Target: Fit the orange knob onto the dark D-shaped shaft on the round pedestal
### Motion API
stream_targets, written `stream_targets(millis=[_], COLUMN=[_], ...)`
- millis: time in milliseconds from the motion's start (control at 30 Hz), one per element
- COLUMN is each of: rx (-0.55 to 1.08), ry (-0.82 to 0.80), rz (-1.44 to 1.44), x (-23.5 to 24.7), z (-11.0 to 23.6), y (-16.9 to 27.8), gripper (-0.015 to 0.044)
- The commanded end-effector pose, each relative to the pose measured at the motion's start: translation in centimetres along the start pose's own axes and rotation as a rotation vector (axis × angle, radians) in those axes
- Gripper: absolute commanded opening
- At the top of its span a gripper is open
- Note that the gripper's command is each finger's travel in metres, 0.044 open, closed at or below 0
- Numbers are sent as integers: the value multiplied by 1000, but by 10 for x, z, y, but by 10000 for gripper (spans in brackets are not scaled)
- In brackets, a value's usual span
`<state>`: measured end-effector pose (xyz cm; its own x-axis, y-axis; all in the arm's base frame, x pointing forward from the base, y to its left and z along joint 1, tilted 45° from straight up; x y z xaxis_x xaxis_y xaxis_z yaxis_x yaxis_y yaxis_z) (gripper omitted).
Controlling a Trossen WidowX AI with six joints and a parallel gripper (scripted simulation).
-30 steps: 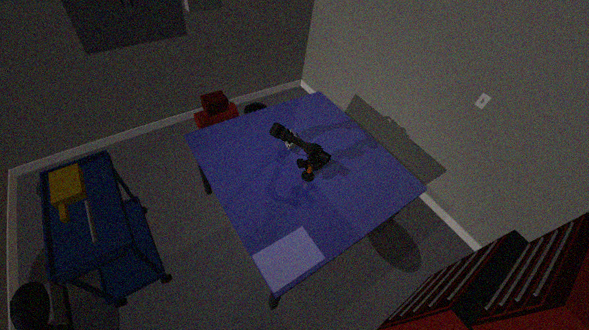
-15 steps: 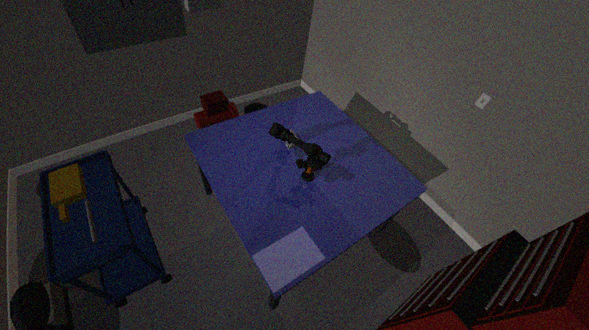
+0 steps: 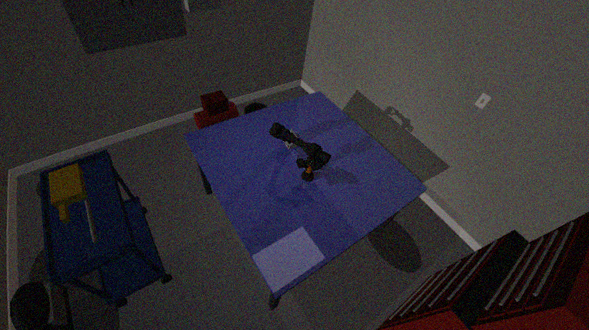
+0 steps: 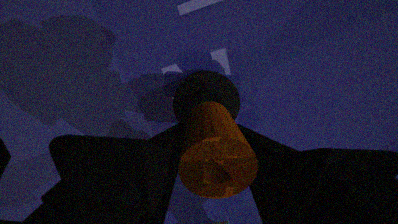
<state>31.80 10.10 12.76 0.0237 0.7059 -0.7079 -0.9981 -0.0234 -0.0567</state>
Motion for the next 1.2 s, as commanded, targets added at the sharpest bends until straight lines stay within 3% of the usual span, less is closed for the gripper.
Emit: stream_targets(millis=[0,167,1167], rx=[-2,-2,-2], ry=[-4,-4,-4], rz=[-54,-209,-209], x=[1,1,0], z=[3,1,1], y=[-1,-3,-2], gripper=[0,0,0])
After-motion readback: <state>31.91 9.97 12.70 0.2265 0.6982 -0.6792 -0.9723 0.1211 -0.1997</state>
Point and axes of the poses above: the point midway between the two fingers, 35 mm back from their tips, its own z axis back along the fingers, its own x axis across the jaws, y = z × x, the point moved 9 cm from there along z, back along the fingers, and after that the axes turned 11 degrees about z, right-handed, at the moved point
